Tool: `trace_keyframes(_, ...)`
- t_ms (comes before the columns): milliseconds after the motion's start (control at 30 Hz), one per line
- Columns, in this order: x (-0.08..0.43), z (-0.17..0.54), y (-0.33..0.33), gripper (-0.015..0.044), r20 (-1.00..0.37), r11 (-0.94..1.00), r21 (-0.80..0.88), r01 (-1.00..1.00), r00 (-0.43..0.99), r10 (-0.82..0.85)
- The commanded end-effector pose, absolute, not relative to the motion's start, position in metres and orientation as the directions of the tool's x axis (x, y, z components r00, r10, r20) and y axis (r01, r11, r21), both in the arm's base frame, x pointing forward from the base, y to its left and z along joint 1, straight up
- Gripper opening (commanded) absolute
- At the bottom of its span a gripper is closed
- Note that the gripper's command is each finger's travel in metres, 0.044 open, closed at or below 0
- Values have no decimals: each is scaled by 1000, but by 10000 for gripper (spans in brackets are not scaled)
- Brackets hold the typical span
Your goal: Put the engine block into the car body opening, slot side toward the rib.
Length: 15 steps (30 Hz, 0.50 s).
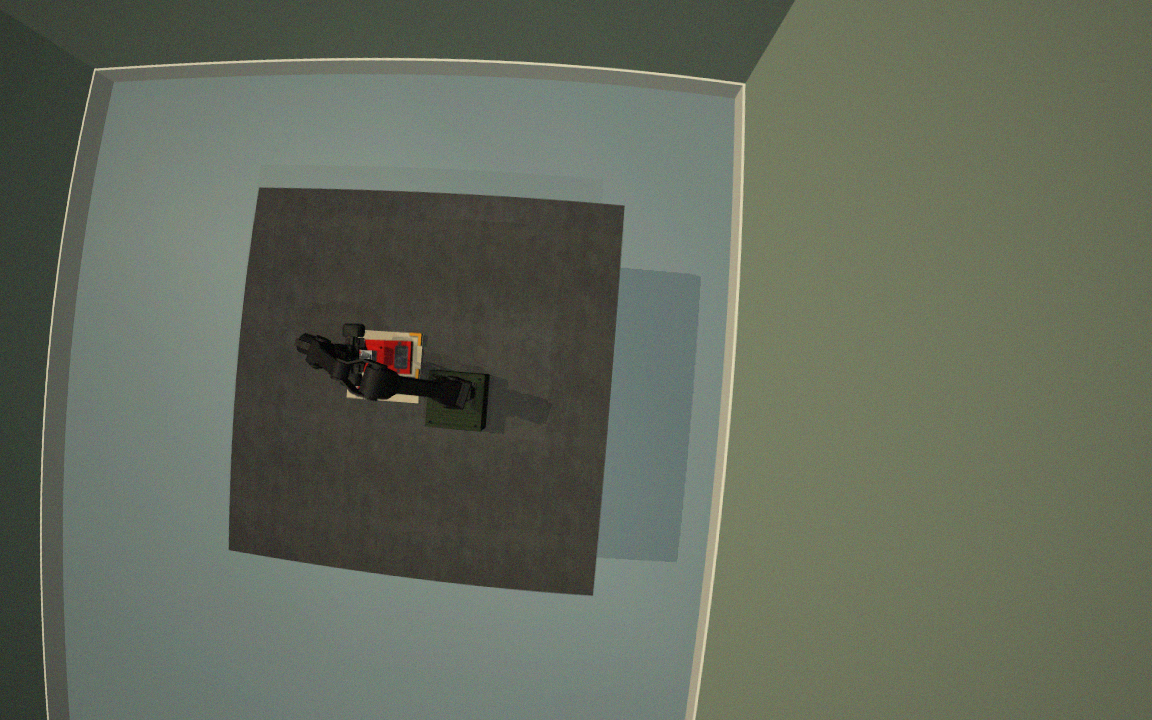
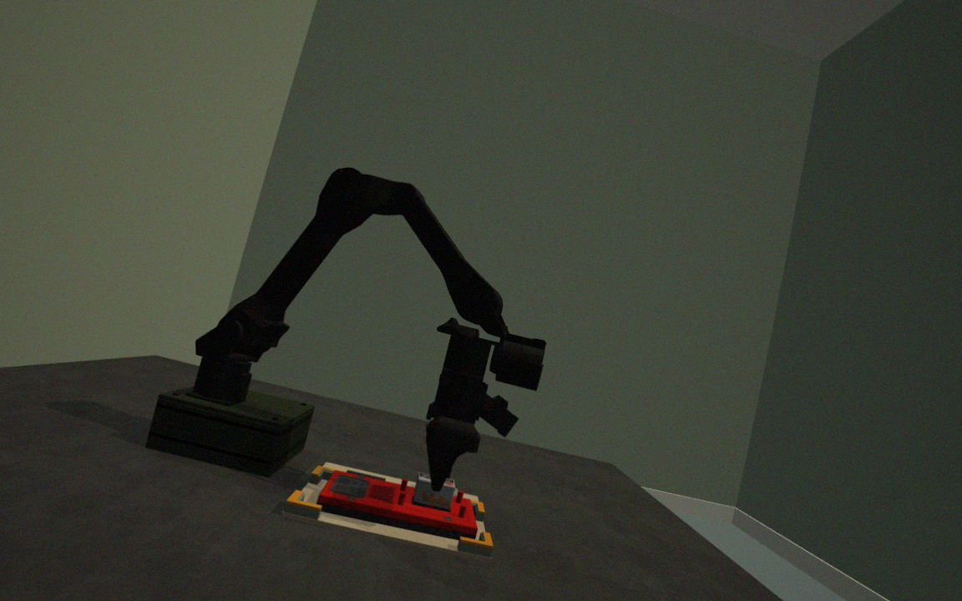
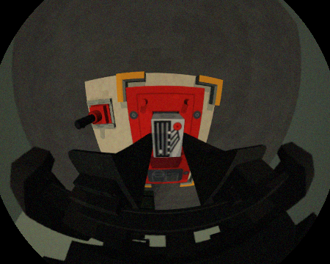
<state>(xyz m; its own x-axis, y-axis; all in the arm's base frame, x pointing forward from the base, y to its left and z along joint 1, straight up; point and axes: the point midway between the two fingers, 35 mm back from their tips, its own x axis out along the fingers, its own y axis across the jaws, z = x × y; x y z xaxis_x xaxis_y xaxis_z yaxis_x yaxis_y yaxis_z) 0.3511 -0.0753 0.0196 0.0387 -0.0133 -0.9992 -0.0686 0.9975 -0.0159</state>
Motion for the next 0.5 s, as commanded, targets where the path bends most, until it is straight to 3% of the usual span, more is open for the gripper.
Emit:
trace_keyframes(0, 351, 18, -75, 158, -999, 998, -10, -68, 37, -8)
trace_keyframes(467, 351, 15, -74, 158, -999, 998, -10, -66, 37, -8)
